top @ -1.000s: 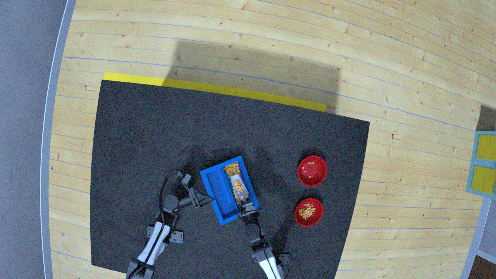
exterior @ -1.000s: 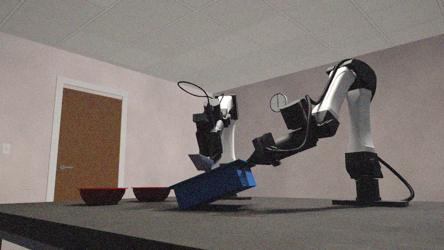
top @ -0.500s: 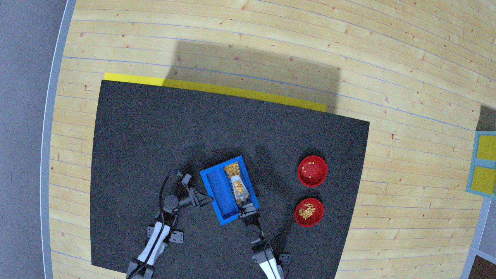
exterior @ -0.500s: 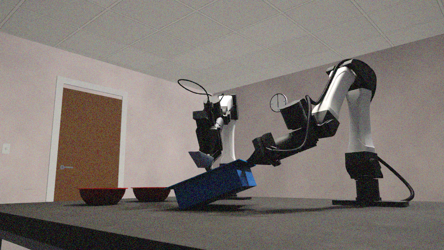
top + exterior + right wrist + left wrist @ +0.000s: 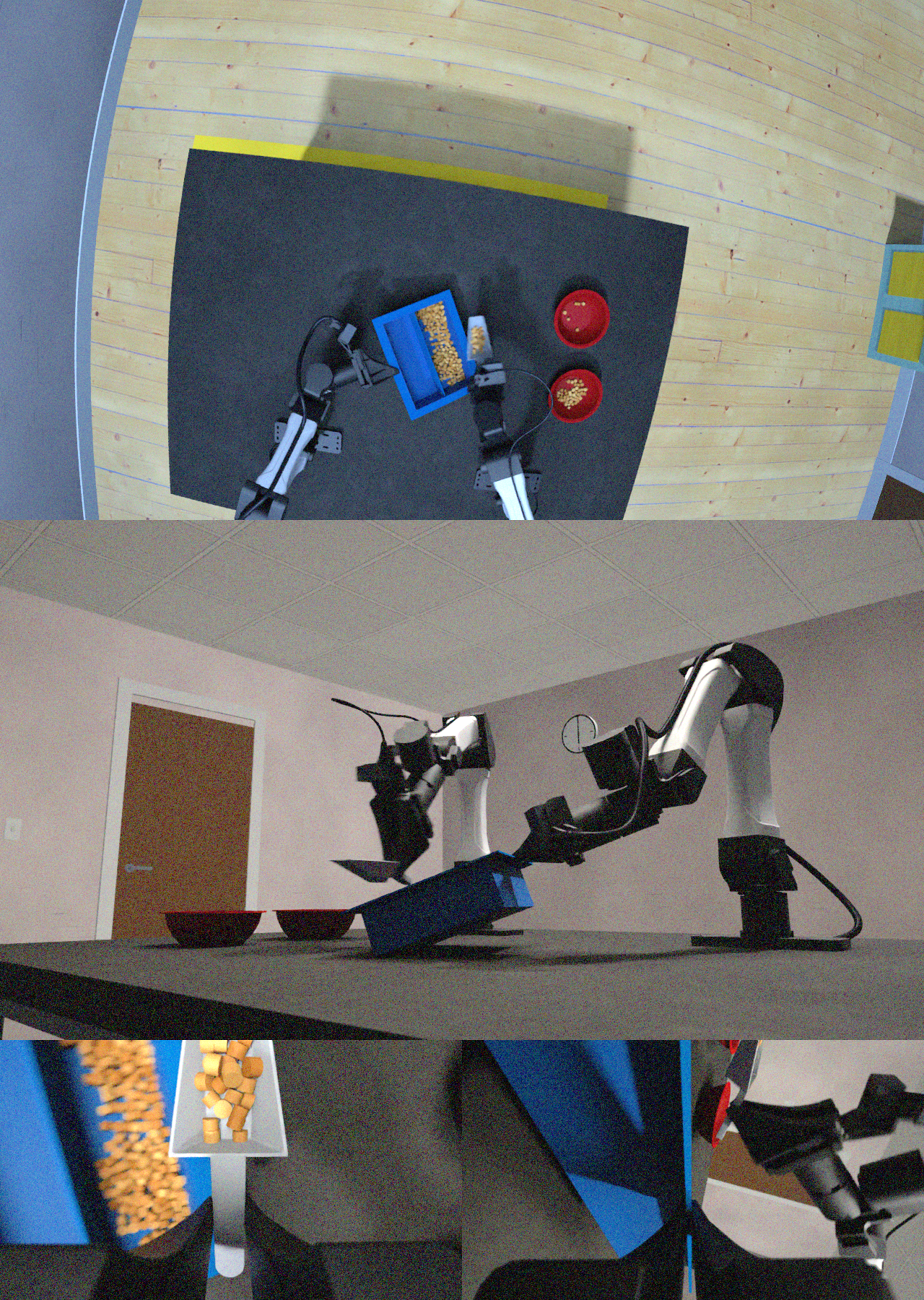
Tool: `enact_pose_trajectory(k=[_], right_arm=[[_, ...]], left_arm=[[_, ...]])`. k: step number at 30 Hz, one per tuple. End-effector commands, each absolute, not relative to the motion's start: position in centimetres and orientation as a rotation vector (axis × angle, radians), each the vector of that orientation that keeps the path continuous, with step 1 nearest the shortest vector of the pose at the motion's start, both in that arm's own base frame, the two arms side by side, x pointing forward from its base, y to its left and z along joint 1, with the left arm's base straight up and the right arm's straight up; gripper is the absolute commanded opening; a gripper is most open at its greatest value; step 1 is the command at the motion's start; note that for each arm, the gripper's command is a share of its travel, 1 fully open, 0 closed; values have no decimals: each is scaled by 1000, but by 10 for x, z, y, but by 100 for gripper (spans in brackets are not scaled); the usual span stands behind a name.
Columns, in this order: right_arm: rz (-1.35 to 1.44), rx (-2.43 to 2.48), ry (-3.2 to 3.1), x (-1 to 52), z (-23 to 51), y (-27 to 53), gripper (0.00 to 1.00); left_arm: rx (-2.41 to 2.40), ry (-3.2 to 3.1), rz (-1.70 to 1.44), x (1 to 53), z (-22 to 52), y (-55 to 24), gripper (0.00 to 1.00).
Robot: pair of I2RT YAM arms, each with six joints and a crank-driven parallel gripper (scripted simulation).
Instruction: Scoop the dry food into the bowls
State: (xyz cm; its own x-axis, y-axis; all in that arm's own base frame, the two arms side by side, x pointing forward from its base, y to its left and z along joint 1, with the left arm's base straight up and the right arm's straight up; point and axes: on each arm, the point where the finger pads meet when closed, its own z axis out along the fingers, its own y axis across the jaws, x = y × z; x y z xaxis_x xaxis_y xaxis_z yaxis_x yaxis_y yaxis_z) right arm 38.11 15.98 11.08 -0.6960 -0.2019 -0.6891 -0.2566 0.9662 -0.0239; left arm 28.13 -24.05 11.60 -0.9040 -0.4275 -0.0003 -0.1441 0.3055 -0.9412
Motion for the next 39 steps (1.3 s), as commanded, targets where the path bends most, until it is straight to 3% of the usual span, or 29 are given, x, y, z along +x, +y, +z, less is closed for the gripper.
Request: enact_pose_trajectory(k=[1,39], right_arm=[[18,-199,2380,394,118,139,0],[-444,511,2406,445,106,-34,0]], left_arm=[[-389,2215,-1673,291,151,-245,0],[-389,2215,-1673,291,151,-245,0]])
